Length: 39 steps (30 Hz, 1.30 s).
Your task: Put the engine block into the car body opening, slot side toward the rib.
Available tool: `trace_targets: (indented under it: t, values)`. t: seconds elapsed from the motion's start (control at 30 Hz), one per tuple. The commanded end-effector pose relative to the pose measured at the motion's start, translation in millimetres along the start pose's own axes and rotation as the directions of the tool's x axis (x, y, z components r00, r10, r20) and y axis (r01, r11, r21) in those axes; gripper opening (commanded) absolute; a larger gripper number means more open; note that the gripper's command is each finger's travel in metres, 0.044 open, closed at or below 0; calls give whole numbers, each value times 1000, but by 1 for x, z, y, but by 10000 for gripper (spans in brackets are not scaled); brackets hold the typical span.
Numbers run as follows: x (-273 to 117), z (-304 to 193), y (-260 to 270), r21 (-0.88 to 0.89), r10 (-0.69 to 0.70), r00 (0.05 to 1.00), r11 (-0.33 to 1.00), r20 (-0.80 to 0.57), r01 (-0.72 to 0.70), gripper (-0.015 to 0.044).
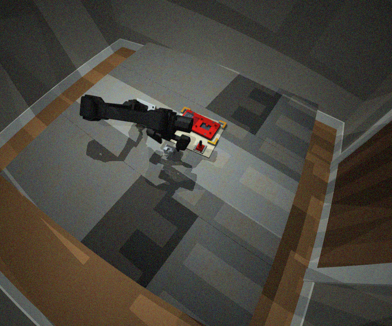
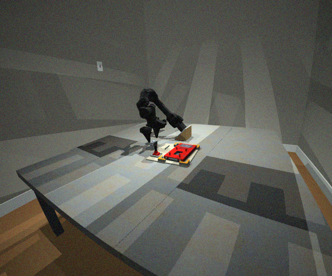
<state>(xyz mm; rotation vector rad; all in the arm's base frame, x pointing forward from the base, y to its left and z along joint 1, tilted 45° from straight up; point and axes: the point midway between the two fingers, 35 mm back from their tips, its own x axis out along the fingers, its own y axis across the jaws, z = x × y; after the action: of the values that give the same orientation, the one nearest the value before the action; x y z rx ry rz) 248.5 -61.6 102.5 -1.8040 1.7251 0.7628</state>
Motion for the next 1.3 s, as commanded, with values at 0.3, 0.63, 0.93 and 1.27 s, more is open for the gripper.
trace_targets:
  t: [0.3, 0.63, 0.93, 1.27]
  values:
    - [23, -1, 2, -7, 6, 1000, 1000, -6, -6, 440]
    - [35, -1, 3, -7, 6, 1000, 1000, -8, -6, 414]
    - [35, -1, 3, -7, 6, 1000, 1000, -8, -6, 217]
    - [27, 0, 1, -9, 5, 1000, 1000, -5, -5, 52]
